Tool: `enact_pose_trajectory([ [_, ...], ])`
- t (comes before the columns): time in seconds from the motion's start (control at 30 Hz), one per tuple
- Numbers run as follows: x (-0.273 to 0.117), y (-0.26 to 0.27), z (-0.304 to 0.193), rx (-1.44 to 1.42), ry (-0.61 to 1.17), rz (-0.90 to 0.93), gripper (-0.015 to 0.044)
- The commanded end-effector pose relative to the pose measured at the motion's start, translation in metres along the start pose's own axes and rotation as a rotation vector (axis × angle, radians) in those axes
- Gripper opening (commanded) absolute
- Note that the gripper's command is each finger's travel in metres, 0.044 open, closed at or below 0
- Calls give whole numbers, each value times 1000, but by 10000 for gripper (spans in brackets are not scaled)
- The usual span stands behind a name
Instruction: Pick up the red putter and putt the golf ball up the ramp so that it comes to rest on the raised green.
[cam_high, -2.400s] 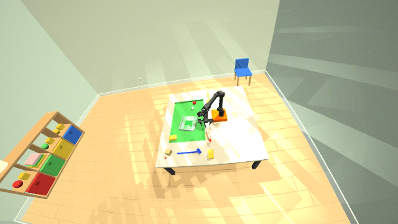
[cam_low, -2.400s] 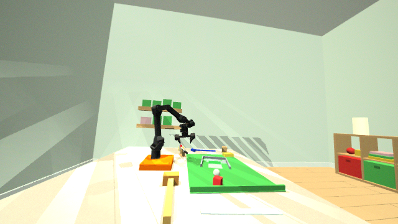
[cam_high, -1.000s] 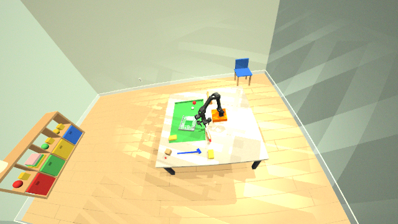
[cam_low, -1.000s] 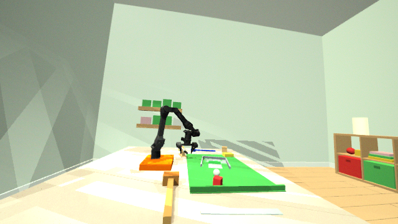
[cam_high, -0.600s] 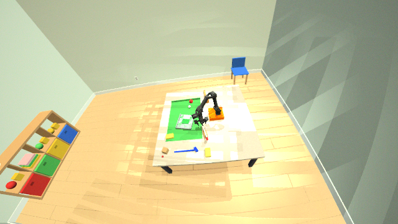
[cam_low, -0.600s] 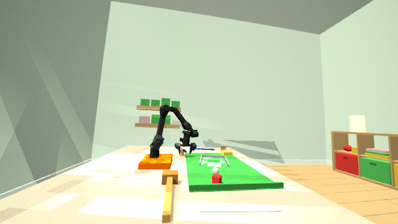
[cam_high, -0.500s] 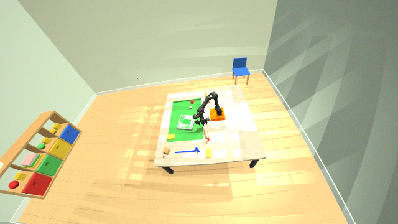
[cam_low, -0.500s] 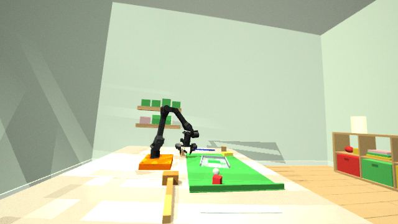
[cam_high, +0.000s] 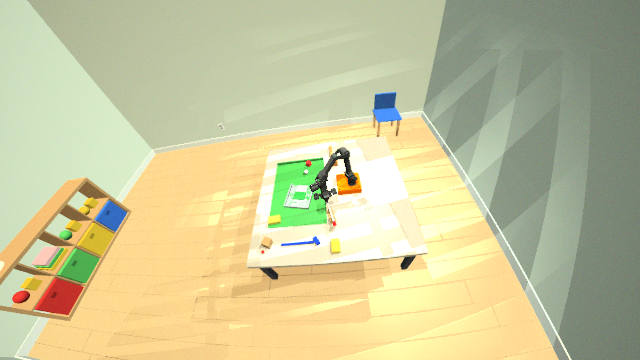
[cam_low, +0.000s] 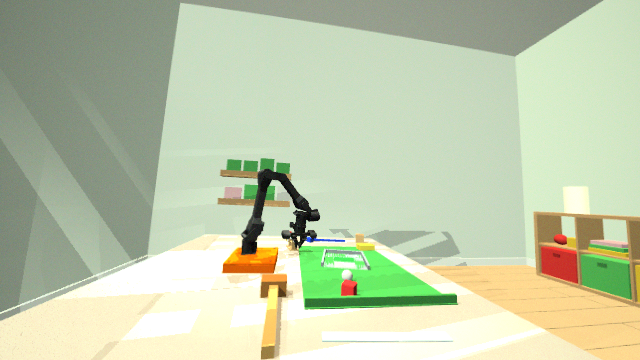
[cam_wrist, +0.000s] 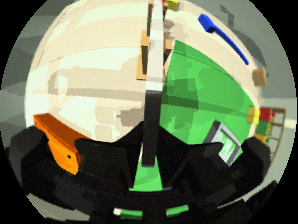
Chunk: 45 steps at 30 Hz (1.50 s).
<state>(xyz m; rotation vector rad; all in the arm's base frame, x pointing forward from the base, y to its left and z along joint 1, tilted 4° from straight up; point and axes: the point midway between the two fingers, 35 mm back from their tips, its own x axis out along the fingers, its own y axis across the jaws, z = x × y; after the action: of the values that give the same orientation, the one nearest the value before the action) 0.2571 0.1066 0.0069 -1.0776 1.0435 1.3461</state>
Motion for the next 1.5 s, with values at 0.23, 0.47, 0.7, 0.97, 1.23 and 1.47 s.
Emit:
enact_pose_trajectory([
  [0.23,-14,-3,4,-1,0,-2,0],
  [0.47,-56,-5,16,0,0,-1,0],
  [0.7,-96,0,26,0,-1,0,0],
  [0.97,-91,-4,17,30,12,-8,0],
  [1.23,-105,-14,-21,227,36,-55,0],
  [1.47,-117,-19,-56,406,54,-84,0],
])
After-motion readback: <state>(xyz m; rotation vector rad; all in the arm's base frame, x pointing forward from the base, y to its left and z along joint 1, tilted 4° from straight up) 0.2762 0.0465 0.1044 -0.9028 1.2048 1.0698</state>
